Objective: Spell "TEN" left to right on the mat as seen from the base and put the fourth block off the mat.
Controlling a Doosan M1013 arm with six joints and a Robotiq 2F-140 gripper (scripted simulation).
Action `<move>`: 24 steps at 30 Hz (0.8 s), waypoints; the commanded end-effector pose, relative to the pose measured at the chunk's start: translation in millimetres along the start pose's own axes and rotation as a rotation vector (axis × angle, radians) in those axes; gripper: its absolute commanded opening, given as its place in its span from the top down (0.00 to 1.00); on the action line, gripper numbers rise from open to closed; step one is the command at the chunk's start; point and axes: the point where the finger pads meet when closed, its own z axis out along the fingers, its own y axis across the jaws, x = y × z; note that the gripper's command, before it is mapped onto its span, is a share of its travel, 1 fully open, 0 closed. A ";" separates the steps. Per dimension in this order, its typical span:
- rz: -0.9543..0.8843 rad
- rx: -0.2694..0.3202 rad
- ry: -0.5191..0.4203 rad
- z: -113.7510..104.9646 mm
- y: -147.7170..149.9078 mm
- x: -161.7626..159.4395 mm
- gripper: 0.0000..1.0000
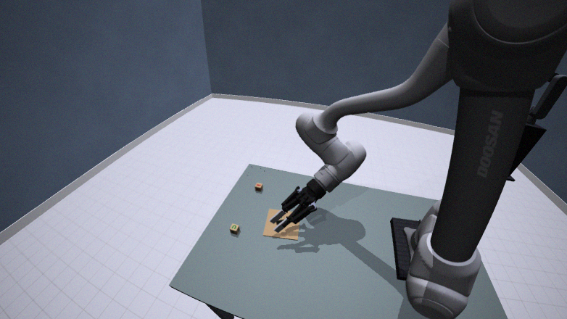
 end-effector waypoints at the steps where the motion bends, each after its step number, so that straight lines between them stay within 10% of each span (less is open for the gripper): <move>1: 0.021 -0.106 0.087 10.2 20.0 -7.3 0.72; 13: 0.066 -0.233 0.387 11.8 50.6 4.8 0.72; 24: 0.080 -0.140 0.703 -7.0 28.6 10.5 0.72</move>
